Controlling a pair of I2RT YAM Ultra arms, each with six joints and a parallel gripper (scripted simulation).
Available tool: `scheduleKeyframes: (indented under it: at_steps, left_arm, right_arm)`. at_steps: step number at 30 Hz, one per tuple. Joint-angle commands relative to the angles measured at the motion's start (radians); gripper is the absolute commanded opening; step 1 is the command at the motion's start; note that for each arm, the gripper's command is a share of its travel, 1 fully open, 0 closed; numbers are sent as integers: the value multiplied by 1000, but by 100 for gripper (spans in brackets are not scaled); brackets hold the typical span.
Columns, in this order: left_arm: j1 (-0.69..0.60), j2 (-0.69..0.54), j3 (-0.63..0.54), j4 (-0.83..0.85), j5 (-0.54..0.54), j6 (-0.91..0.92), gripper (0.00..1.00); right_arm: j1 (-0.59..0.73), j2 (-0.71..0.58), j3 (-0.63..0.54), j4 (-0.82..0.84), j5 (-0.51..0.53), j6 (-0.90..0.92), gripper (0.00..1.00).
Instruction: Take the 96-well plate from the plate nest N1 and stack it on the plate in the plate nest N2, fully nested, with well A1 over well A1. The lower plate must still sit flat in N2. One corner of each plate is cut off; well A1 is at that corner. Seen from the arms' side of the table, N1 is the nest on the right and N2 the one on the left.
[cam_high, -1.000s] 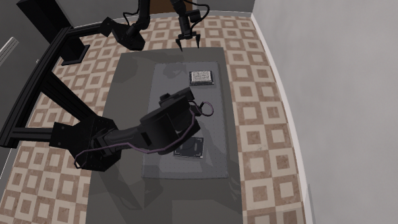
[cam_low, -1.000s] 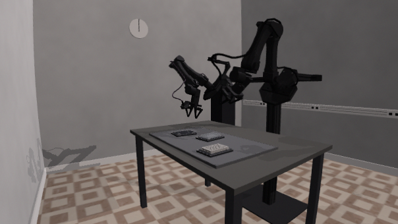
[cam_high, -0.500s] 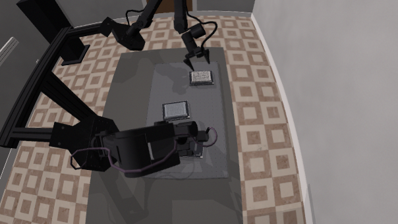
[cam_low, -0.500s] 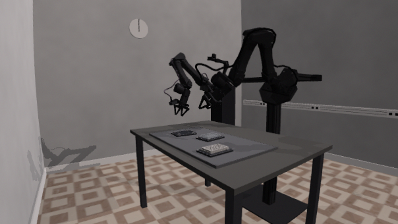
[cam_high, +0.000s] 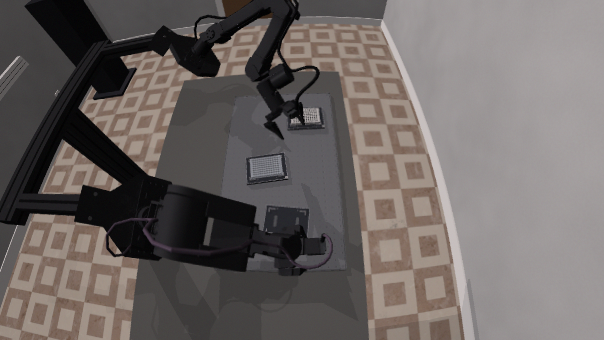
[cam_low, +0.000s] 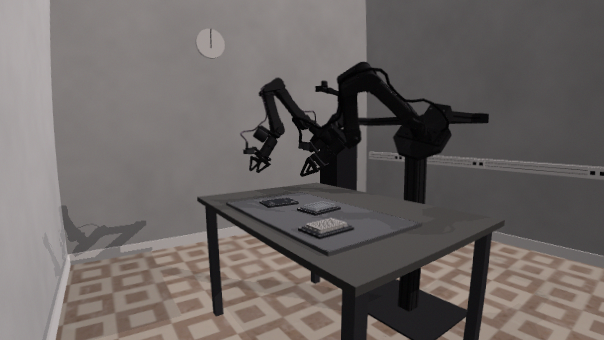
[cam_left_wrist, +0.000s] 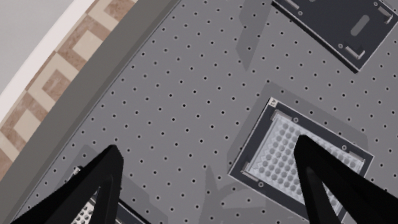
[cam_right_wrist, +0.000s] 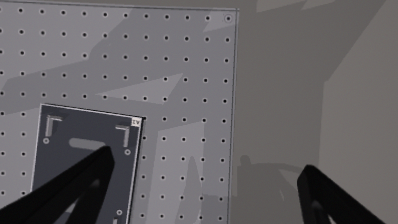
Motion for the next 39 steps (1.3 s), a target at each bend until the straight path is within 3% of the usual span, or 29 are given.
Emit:
scheduleKeyframes:
  at_steps: [1,3,5,12,34,39]
  left_arm:
    - [-66,121,-10,188,-95,-82,100]
    - [-66,121,-10,188,-95,-82,100]
    - [-96,258,-11,254,-131,-100,100]
    - [-143,504,-3,367,-181,-132,100]
    - [-146,510,5,380,-177,-123,100]
    - [-147,502,14,329,-222,-172,100]
  right_arm:
    - [-91,-22,16,78,-173,-17,100]
    - [-91,-22,16,78,-173,-17,100]
    - [-163,-6,28,104,-239,-12,100]
    - [-287,9,52,143,-333,-9,100]
    - [-282,13,55,151,-339,-4,100]
    - [-282,6,54,83,-358,-57,100]
